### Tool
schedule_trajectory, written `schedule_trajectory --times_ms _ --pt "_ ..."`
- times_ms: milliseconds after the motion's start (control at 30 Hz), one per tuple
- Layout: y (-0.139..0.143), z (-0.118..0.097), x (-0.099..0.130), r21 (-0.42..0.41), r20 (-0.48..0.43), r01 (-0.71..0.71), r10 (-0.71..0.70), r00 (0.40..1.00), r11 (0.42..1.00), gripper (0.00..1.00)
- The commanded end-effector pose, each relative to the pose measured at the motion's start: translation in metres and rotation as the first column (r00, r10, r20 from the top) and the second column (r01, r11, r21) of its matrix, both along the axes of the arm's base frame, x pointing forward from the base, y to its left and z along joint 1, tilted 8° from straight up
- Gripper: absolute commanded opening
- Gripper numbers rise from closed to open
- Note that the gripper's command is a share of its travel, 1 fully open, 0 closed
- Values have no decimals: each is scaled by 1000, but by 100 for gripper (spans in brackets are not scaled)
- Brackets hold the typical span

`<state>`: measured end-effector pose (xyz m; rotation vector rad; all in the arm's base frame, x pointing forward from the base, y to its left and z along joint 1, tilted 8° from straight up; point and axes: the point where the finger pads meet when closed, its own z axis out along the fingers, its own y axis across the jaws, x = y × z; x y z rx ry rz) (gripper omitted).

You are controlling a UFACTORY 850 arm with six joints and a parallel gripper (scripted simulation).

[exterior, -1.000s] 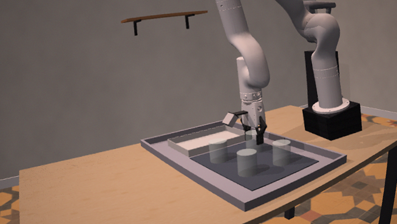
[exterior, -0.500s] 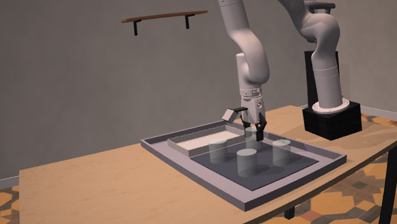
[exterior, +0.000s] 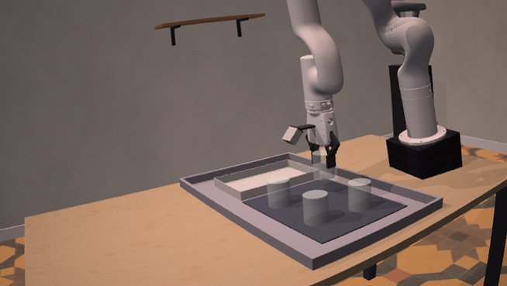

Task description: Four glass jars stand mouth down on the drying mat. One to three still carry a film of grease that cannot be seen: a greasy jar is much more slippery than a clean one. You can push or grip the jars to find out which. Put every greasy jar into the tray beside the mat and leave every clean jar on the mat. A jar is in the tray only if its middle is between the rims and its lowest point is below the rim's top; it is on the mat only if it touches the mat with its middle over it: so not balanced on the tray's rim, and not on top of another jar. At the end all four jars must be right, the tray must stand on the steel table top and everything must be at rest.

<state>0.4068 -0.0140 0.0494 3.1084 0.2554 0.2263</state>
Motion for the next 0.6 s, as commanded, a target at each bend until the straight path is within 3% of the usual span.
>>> schedule_trajectory --times_ms 0,567 --pt "0 4 0 1 0 0 0 1000 1000 0" --pt "0 43 -6 1 0 0 0 1000 1000 0"
